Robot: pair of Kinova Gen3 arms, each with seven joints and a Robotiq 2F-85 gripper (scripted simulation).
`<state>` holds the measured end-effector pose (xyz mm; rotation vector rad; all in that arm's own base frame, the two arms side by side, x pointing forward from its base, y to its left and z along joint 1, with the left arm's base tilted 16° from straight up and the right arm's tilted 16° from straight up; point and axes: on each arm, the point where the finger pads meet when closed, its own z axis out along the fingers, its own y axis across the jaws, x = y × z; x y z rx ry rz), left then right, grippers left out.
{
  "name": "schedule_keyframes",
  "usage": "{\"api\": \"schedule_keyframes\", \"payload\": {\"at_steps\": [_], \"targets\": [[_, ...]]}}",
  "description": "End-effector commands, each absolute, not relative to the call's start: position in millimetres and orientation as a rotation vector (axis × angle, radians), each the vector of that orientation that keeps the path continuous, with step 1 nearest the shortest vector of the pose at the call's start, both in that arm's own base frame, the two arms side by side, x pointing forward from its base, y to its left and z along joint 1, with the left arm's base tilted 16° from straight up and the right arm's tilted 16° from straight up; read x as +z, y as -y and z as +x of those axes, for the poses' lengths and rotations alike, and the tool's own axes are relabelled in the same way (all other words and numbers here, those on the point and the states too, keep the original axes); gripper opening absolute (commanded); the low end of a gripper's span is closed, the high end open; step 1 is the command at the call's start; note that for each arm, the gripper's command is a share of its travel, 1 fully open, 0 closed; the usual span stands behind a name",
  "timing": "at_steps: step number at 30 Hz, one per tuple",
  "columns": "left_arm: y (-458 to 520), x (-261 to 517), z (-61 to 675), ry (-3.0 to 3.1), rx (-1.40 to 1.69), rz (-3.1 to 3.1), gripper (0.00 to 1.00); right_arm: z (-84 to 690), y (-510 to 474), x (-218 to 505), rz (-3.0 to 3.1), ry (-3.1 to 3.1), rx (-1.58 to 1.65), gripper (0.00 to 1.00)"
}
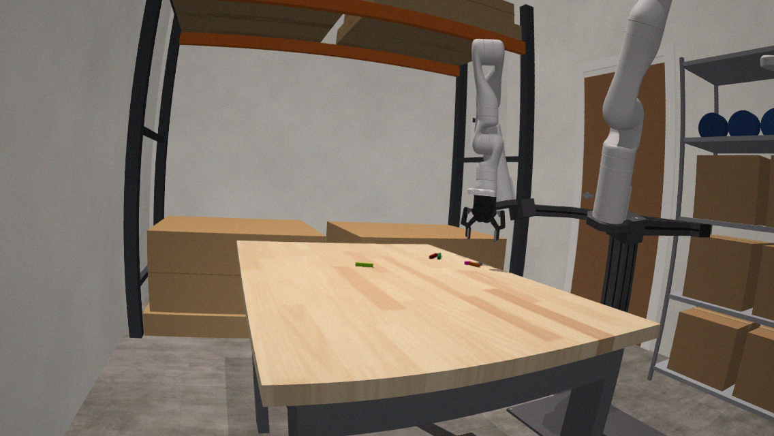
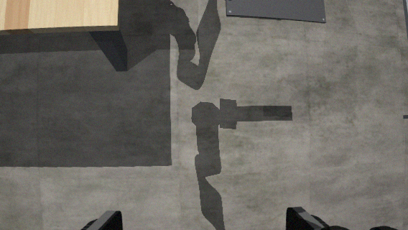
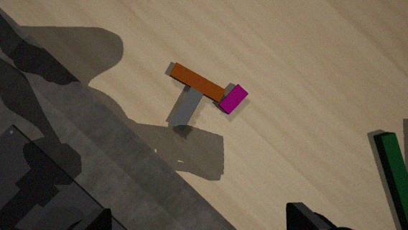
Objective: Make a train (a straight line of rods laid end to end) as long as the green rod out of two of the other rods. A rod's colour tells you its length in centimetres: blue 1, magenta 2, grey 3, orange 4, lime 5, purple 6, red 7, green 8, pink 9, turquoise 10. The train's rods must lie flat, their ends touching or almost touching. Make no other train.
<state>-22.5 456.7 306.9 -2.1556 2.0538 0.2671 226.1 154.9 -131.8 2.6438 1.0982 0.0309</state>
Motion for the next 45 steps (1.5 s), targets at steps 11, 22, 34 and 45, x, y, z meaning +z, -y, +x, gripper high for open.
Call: {"api": "schedule_keyframes", "payload": {"at_steps": [11, 22, 34, 45], "targets": [[-457, 308, -23, -2.053, 0.269, -2.155, 1.0, 226, -155, -132, 2.644, -1.099, 0.032, 1.0], [-457, 308, -23, -2.053, 0.269, -2.155, 1.0, 226, -155, -132, 2.644, -1.099, 0.032, 1.0], [-457, 308, -23, -2.053, 0.269, -2.155, 1.0, 228, -154, -131, 2.655, -1.059, 0.037, 1.0], [-457, 308, -23, -2.053, 0.269, -2.155, 1.0, 242, -140, -124, 2.727, -0.728, 0.081, 1.0]]}}
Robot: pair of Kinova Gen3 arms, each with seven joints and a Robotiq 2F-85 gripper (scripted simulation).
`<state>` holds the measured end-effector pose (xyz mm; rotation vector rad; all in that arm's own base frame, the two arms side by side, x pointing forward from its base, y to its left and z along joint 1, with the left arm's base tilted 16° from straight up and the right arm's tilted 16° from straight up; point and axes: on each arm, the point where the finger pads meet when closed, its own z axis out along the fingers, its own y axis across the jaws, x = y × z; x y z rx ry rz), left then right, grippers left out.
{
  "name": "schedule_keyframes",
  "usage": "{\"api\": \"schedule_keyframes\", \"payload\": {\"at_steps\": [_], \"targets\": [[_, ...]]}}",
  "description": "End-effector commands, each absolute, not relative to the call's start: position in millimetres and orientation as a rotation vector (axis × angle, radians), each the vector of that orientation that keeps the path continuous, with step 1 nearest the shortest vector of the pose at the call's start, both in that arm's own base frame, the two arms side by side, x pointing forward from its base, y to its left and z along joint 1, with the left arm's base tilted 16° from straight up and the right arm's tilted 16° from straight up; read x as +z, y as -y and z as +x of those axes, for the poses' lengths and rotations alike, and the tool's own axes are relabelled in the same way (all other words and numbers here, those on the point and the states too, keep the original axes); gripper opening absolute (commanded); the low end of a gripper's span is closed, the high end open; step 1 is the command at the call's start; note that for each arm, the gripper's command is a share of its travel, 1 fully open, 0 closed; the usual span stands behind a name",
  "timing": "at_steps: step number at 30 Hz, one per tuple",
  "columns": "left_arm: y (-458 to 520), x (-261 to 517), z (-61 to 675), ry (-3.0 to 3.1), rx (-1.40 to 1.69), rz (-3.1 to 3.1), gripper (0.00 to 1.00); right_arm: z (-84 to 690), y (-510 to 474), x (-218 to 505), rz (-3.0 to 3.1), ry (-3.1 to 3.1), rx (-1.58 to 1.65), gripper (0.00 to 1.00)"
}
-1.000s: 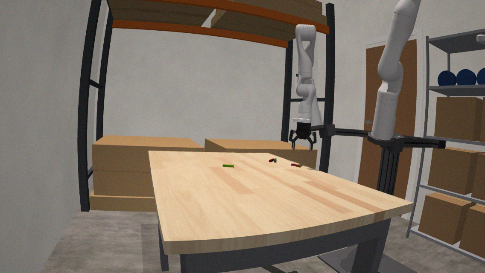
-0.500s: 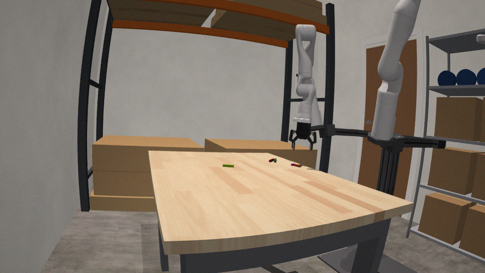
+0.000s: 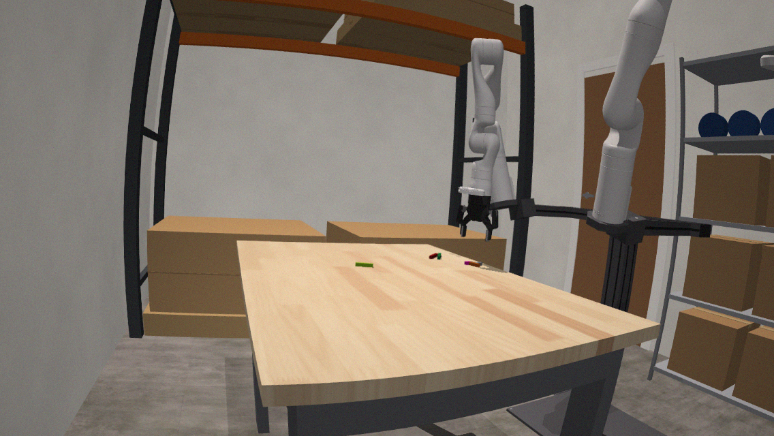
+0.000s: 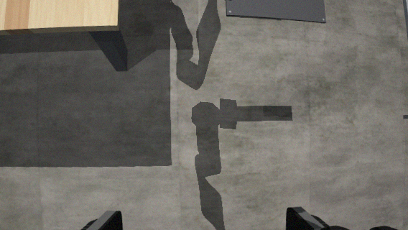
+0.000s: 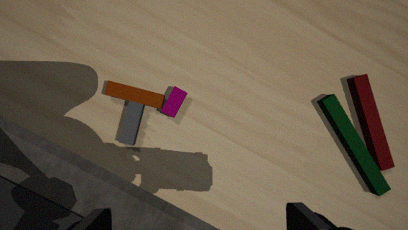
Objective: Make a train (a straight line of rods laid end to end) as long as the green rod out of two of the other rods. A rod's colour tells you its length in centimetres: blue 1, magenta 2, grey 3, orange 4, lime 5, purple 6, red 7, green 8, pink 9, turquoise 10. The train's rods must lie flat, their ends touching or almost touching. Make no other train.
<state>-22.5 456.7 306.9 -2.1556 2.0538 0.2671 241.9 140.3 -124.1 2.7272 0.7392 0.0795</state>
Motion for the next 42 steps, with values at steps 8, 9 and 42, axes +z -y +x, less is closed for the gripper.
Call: {"api": "schedule_keyframes", "payload": {"at_steps": [8, 9, 42], "targets": [[-457, 308, -23, -2.053, 0.269, -2.155, 1.0, 263, -122, -111, 2.785, -0.146, 0.166, 1.0], [-457, 308, -23, -2.053, 0.269, -2.155, 1.0, 265, -121, -110, 2.786, -0.07, 0.177, 1.0], [-457, 308, -23, -2.053, 0.269, -2.155, 1.0, 330, -123, -73, 2.262, 1.946, 0.404, 1.0]]}}
